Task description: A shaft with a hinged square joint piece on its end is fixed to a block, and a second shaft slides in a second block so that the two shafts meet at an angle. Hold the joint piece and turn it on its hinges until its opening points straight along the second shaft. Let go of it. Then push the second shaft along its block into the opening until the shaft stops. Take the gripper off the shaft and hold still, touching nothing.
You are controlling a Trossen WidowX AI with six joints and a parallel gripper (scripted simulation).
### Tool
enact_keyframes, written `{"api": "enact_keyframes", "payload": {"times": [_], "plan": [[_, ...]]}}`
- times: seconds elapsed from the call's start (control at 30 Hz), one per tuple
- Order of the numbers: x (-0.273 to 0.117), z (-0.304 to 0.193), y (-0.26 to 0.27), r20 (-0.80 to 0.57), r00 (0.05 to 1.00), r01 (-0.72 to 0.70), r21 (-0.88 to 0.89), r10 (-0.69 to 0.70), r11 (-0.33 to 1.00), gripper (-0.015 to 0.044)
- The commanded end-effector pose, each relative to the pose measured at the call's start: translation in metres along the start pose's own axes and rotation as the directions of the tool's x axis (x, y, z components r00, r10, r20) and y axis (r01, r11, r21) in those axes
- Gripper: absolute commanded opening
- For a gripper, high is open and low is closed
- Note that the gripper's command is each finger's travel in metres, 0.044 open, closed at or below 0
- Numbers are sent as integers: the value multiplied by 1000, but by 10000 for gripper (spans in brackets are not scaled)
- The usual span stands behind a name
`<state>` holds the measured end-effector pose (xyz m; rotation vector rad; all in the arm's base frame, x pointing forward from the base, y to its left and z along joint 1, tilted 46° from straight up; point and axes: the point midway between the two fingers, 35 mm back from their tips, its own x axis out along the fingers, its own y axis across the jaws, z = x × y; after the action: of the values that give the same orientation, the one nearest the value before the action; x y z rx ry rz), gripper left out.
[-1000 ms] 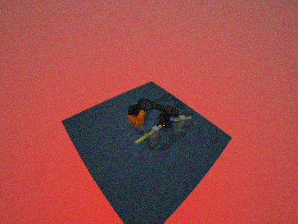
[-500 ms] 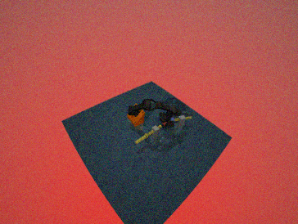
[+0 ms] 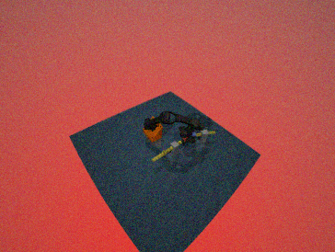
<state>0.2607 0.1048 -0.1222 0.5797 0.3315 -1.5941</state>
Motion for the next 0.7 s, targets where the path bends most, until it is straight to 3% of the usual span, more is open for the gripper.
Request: {"api": "enact_keyframes", "payload": {"times": [0.0, 0.17, 0.33, 0.43, 0.67], "plan": [[0, 0, 0, 0, 1000, 0, 0, 0, 1000, 0], [0, 0, 0, 0, 1000, 0, 0, 0, 1000, 0], [0, 0, 0, 0, 1000, 0, 0, 0, 1000, 131], [0, 0, 0, 0, 1000, 0, 0, 0, 1000, 147], [0, 0, 0, 0, 1000, 0, 0, 0, 1000, 331]]}}
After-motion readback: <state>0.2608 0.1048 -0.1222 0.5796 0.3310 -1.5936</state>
